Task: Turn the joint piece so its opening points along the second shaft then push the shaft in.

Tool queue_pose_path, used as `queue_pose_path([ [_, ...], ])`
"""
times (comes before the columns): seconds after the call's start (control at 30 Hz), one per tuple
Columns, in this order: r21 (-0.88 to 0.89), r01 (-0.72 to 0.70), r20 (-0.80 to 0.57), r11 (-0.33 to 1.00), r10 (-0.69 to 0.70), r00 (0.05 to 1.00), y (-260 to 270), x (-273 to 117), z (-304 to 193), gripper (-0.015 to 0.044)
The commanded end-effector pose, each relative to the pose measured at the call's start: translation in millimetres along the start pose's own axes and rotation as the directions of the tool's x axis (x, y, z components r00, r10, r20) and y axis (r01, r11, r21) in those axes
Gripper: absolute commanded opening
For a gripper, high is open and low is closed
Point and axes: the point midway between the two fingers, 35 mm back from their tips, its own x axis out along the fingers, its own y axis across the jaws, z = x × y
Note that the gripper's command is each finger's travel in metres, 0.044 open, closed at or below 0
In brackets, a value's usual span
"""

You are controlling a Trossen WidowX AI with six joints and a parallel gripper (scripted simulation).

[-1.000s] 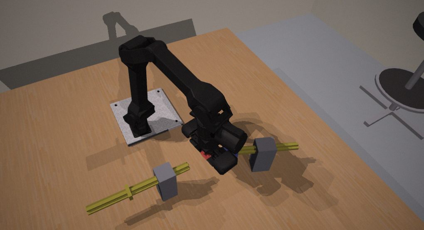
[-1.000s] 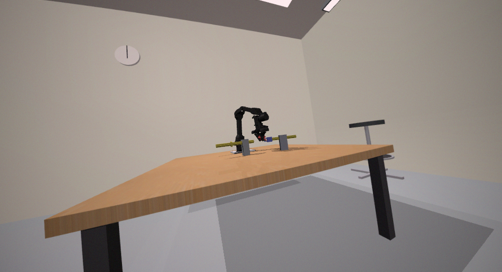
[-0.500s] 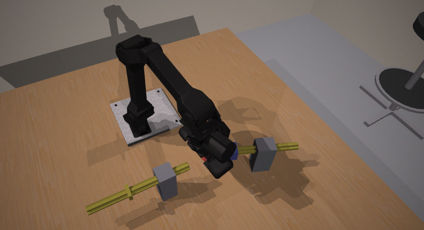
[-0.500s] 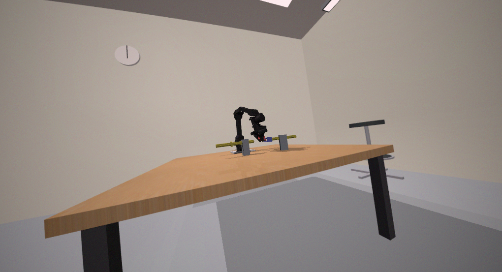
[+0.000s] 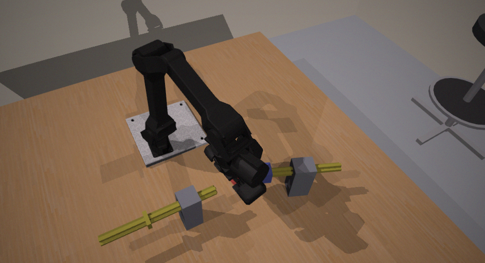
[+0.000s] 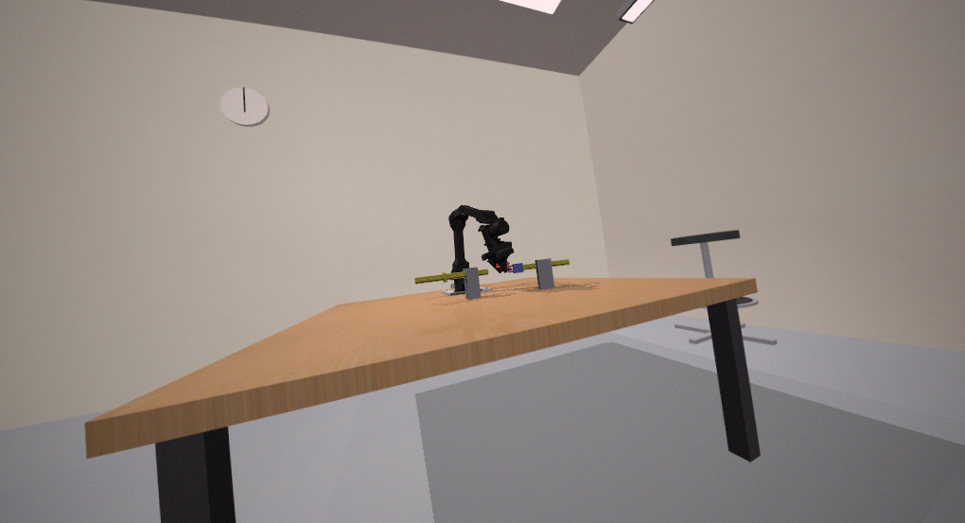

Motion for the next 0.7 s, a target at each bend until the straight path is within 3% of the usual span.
queue_pose_path([
  [0.0, 0.000, 0.000, -0.001, 1.000, 0.000, 1.000, 0.0, 0.0, 0.0, 0.0000],
  [0.13, 0.000, 0.000, -0.001, 1.000, 0.000, 1.000, 0.0, 0.0, 0.0, 0.0000],
  [0.3, 0.000, 0.000, -0.001, 1.000, 0.000, 1.000, 0.0, 0.0, 0.0, 0.0131],
  [0.4, 0.000, 0.000, -0.001, 1.000, 0.000, 1.000, 0.0, 0.0, 0.0, 0.0147],
  [0.67, 0.000, 0.000, -0.001, 1.000, 0.000, 1.000, 0.0, 0.0, 0.0, 0.0357],
])
